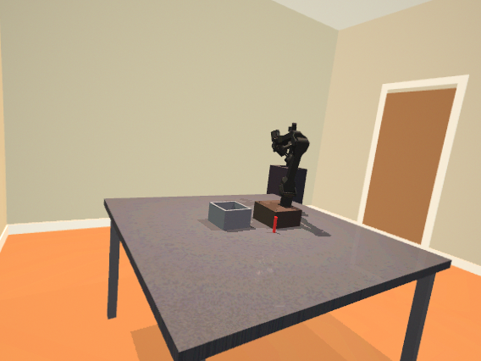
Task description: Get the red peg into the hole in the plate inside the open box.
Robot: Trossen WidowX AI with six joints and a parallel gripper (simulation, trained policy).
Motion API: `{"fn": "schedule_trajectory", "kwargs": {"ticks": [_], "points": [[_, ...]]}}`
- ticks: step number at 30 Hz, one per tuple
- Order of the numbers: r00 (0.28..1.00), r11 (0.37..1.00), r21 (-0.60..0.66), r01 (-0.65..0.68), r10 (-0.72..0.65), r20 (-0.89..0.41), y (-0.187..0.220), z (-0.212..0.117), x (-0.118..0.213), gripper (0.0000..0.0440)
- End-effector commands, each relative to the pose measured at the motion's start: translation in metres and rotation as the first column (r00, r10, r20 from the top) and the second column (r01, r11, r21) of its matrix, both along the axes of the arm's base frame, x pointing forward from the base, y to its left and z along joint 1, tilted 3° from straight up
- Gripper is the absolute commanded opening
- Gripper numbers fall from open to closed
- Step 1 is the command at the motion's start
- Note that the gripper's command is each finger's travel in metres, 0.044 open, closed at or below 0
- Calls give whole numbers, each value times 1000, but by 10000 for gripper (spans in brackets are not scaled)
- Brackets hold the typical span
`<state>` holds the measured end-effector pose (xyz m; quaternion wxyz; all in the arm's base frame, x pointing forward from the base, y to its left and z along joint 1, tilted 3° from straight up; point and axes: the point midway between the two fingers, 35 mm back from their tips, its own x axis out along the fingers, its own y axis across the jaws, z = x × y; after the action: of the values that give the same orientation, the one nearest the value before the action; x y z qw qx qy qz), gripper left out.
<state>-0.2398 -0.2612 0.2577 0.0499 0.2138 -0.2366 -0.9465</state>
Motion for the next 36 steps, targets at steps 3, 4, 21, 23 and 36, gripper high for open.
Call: {"fn": "schedule_trajectory", "kwargs": {"ticks": [3, 4, 21, 23, 36], "points": [[980, 979, 58, -196, 194, 32, -32, -2, 50, 440], [973, 971, 67, -228, 226, 38, -37, -2, 59, 440], [700, 674, 190, -713, 697, 155, -68, -14, 228, 440], [652, 622, 201, -757, 739, 172, -65, -15, 248, 440], [286, 219, 243, -945, 913, 291, -17, -28, 373, 440]]}}
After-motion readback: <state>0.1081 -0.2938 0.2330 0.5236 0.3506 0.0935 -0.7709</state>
